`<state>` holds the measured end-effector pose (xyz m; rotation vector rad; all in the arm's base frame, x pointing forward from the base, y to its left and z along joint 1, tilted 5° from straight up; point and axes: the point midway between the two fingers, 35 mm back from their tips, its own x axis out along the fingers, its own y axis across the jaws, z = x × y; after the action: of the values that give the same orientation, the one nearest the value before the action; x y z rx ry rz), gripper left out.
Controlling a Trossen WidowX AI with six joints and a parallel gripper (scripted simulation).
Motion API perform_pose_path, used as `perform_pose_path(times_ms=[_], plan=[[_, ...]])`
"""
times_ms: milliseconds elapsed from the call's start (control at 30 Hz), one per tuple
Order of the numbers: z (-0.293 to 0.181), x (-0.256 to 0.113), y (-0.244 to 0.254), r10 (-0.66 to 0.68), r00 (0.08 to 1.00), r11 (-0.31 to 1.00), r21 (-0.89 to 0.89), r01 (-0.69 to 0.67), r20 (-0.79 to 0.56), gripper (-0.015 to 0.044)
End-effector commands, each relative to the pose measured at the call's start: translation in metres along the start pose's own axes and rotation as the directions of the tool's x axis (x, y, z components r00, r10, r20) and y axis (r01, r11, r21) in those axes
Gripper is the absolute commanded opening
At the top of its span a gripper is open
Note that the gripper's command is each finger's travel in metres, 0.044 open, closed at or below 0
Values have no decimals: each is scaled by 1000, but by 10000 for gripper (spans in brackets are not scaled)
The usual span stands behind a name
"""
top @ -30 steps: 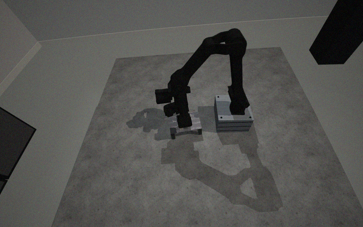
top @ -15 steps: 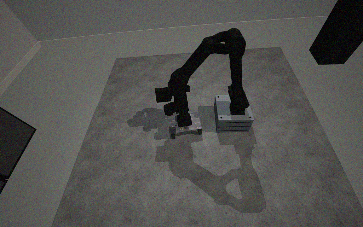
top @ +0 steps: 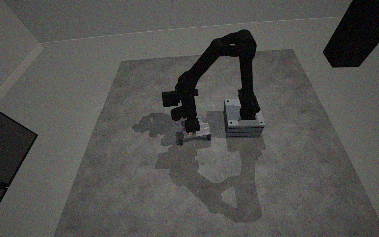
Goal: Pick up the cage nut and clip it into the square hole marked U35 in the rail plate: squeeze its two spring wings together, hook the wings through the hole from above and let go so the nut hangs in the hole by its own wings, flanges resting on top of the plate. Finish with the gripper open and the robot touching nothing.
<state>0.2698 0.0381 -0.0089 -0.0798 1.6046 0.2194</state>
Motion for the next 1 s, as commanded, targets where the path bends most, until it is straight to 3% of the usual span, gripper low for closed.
perform_pose_path(times_ms=[0,967], plan=[[1,0,0,10,1000,1000,-3,-10,3,25],[1,1,-2,60,998,998,-4,-60,3,25]])
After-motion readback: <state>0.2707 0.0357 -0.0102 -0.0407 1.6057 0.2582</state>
